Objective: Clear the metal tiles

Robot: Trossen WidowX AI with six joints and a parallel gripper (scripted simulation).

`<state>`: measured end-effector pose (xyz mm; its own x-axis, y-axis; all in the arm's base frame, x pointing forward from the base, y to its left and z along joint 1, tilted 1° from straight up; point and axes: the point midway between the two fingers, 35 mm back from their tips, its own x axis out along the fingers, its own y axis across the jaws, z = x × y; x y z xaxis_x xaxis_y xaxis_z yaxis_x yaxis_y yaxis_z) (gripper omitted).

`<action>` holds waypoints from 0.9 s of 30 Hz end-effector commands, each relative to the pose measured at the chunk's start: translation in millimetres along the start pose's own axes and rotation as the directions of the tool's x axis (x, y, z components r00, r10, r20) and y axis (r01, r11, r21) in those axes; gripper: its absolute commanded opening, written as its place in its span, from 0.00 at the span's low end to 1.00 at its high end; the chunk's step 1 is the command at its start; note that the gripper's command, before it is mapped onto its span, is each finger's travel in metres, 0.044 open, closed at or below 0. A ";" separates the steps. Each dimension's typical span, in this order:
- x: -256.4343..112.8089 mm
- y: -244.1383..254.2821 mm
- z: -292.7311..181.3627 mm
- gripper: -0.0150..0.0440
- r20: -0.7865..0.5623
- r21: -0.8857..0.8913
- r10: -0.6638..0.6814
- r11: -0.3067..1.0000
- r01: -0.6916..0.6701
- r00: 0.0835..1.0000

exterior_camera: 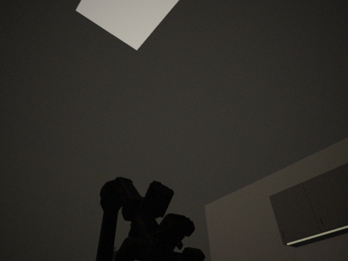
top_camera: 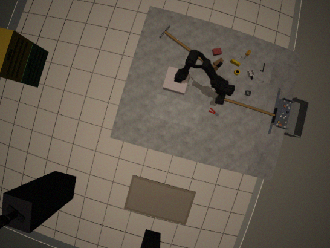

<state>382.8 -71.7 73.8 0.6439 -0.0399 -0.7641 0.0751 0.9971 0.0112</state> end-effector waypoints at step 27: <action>22.0 -4.7 36.5 0.25 0.022 0.001 -0.006 1.000 0.006 1.000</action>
<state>417.3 -78.0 76.1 0.6503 -0.0457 -0.7583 0.0808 0.9967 0.0092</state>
